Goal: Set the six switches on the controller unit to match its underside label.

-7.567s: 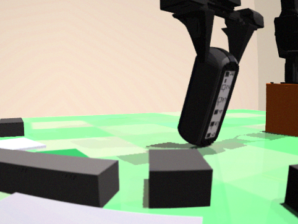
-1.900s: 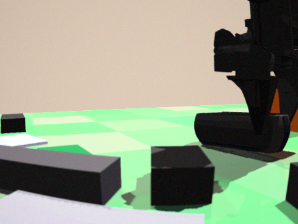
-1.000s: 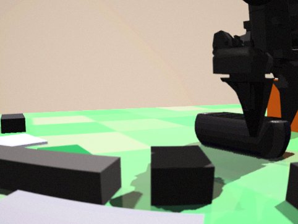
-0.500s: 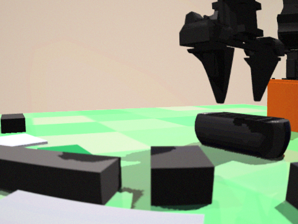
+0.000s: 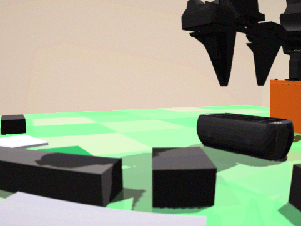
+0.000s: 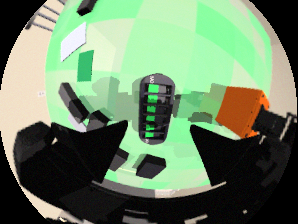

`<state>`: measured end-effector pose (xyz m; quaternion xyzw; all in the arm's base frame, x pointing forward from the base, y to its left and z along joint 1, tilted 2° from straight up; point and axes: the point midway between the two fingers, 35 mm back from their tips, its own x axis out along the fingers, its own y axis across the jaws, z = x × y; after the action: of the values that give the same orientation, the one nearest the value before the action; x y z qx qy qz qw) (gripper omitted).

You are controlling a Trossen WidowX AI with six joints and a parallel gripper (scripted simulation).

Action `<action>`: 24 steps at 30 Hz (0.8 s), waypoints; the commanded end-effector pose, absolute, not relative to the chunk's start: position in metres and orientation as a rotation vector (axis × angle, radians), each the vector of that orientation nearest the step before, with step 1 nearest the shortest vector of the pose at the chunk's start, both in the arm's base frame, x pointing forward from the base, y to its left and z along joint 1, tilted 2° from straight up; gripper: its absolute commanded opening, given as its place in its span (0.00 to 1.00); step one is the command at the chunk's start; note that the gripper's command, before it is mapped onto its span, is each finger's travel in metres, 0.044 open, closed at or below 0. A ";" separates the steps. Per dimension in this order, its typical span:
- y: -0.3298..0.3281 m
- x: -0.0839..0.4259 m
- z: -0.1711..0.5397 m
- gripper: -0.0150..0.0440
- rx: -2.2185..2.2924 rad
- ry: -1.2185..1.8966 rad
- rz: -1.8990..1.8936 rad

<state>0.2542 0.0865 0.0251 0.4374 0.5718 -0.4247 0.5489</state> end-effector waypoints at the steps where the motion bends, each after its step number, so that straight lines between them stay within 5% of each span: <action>1: 0.087 0.258 0.052 1.00 1.047 1.342 -0.986; 5: 0.087 0.258 0.052 1.00 1.047 1.342 -0.986; 21: 0.087 0.258 0.052 0.29 1.047 1.342 -0.986; 24: 0.087 0.258 0.052 0.25 1.047 1.342 -0.986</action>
<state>0.2578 0.0871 0.0511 0.4443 0.5671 -0.4183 0.5532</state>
